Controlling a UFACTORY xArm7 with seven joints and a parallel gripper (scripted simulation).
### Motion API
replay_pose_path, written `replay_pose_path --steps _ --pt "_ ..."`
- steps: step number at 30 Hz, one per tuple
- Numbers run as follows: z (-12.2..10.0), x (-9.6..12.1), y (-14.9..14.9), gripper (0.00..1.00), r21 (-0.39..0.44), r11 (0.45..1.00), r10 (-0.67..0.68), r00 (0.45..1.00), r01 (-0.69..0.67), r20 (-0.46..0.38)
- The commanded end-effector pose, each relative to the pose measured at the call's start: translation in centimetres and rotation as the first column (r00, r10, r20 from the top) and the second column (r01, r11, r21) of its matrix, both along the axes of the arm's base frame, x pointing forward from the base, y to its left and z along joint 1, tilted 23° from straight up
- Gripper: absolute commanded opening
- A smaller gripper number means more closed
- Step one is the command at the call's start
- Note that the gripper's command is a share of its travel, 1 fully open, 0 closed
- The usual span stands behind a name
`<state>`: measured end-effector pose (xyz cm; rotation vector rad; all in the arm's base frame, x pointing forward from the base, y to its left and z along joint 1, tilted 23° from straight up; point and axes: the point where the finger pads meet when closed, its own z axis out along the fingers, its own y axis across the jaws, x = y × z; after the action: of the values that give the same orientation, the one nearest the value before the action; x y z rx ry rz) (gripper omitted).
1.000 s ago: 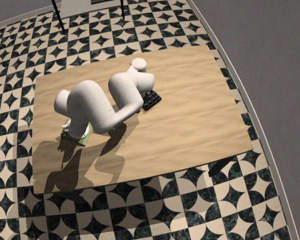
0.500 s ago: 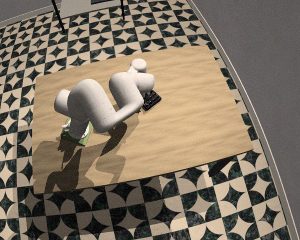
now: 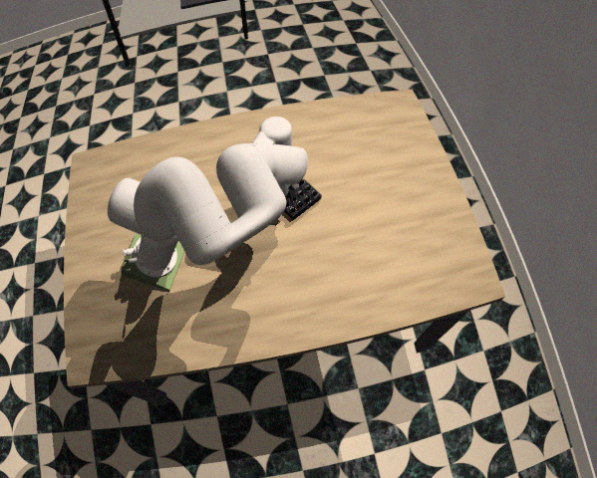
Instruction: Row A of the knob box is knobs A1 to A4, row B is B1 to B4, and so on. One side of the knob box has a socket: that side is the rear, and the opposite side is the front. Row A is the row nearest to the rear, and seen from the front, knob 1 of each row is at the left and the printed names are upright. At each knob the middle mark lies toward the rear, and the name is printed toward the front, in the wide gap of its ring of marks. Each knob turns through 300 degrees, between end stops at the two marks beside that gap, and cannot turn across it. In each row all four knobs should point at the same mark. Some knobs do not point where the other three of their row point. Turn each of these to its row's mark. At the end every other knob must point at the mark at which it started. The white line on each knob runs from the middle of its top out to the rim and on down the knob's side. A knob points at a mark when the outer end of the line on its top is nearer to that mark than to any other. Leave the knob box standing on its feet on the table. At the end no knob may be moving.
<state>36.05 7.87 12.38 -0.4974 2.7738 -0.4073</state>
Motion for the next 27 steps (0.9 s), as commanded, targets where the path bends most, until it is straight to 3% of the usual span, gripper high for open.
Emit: replay_pose_path --steps 1,16,17,27 --pt "0.09 0.07 0.08 0.19 0.001 1.000 0.001 1.000 -0.001 0.002" --pt "0.09 0.07 0.08 0.19 0.001 1.000 0.001 1.000 -0.001 0.002" --pt "0.09 0.07 0.08 0.08 0.001 1.000 0.001 1.000 -0.001 0.002" --pt "0.09 0.07 0.08 0.08 0.001 1.000 0.001 1.000 -0.001 0.002"
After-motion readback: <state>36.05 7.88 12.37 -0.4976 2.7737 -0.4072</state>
